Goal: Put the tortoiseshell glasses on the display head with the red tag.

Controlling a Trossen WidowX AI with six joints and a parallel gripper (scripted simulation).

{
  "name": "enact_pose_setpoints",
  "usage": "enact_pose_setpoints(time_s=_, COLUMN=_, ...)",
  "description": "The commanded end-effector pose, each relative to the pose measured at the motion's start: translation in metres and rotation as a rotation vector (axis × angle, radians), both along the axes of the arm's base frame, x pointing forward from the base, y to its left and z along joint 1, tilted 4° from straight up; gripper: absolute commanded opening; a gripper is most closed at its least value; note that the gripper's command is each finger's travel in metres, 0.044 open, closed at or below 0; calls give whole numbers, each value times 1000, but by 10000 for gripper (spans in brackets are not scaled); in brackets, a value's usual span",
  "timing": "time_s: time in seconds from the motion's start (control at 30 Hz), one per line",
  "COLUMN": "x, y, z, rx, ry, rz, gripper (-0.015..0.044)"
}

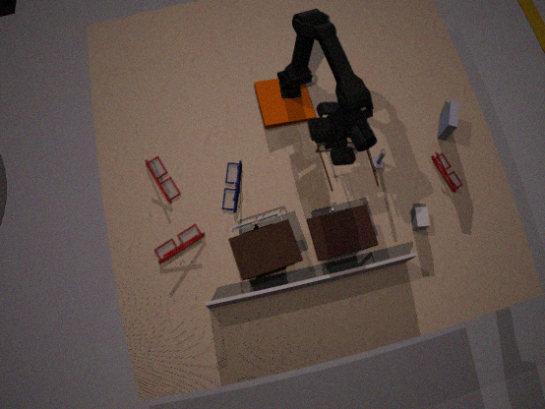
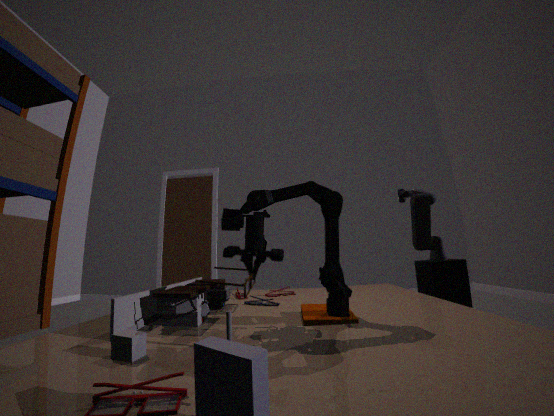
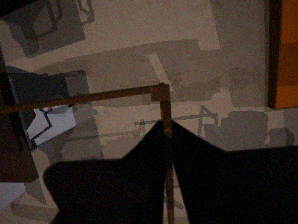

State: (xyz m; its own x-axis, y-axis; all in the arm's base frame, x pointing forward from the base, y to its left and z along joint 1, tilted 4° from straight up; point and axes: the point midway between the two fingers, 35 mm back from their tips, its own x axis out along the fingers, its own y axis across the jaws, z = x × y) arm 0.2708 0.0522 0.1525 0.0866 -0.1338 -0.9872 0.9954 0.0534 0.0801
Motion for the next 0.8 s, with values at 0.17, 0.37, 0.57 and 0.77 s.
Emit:
enact_pose_setpoints(time_s=0.17, x=-1, y=-31, z=-11, rx=82, ry=77, rz=34, gripper=0)
enact_pose_setpoints(time_s=0.37, x=-2, y=-50, z=-16, rx=141, ry=102, rz=51, gripper=0)
enact_pose_setpoints(time_s=0.57, x=-3, y=-64, z=-19, rx=187, ry=112, rz=64, gripper=0)
enact_pose_setpoints(time_s=0.77, x=-3, y=-62, z=-25, rx=210, ry=119, rz=65, gripper=0)
